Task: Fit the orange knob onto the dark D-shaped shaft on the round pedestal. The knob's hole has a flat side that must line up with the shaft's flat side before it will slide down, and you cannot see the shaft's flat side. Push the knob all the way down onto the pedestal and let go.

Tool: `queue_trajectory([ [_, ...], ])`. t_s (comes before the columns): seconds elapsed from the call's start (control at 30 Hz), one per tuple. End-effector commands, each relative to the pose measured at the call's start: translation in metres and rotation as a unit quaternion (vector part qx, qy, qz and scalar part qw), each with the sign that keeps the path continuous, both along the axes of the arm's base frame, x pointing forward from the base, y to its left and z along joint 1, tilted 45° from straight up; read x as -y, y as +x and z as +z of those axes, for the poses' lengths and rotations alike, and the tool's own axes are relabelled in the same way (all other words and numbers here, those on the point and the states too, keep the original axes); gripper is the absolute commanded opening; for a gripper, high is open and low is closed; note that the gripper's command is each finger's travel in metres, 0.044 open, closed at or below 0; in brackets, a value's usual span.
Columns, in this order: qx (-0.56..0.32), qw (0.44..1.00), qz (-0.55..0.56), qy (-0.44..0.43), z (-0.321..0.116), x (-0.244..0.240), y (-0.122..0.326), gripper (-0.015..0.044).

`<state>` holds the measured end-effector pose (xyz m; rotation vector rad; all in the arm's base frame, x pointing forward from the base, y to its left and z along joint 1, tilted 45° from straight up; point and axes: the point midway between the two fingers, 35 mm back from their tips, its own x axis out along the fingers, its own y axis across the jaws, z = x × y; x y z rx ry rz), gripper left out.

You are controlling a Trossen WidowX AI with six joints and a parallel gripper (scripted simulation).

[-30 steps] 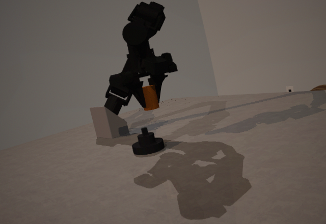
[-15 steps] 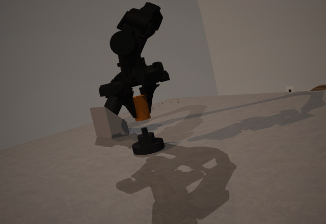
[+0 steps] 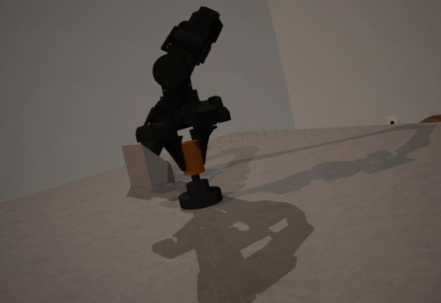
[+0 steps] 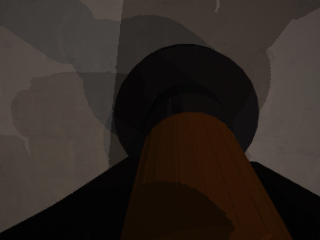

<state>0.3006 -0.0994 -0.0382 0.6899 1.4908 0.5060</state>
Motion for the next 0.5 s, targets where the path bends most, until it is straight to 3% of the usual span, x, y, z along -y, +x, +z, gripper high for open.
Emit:
queue_trajectory([
  [0.0,0.004,1.0,-0.003,0.001,0.0001,0.0031,0.0014,0.0],
  [0.47,0.004,1.0,-0.003,0.001,0.001,0.0019,0.0019,0.0],
])
